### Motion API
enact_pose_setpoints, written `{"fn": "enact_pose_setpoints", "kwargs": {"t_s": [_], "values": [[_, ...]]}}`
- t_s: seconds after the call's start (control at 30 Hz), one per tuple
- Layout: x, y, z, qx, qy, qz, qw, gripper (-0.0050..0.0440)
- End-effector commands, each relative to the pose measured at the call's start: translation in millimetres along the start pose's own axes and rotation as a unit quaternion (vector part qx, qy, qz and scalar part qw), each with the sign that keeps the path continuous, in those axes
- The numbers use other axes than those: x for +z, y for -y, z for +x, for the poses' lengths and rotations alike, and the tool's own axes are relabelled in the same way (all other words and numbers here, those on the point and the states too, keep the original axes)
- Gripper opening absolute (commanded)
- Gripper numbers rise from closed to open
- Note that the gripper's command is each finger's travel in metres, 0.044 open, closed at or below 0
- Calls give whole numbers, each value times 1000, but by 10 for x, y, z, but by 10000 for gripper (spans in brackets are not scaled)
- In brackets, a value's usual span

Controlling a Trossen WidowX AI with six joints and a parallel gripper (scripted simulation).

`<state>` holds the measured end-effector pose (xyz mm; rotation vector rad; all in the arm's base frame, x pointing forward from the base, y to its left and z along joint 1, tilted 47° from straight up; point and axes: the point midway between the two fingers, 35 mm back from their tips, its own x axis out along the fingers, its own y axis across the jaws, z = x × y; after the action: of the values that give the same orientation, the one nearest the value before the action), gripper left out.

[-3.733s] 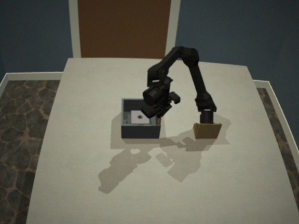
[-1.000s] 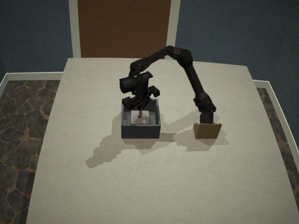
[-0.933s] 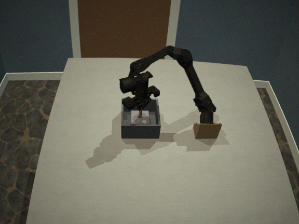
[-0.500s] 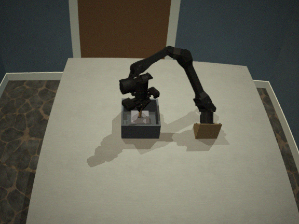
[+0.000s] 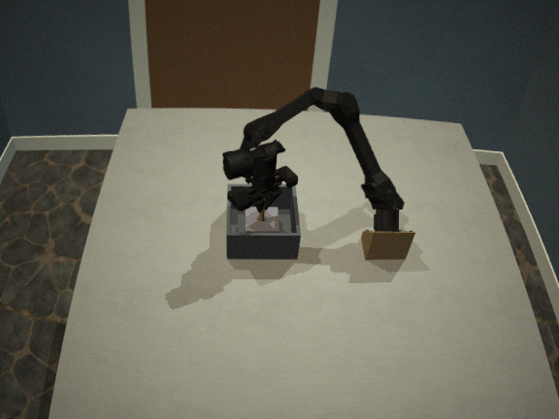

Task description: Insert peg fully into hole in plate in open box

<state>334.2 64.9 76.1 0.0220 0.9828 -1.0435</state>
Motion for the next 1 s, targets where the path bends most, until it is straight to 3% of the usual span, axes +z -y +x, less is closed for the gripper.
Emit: {"fn": "enact_pose_setpoints", "kwargs": {"t_s": [0.0, 0.63, 0.97], "values": [[4, 12, 34, 0, 3, -1, 1000, 0], [7, 16, 274, 0, 3, -1, 1000, 0], [-4, 4, 276, -1, 0, -1, 1000, 0]]}}
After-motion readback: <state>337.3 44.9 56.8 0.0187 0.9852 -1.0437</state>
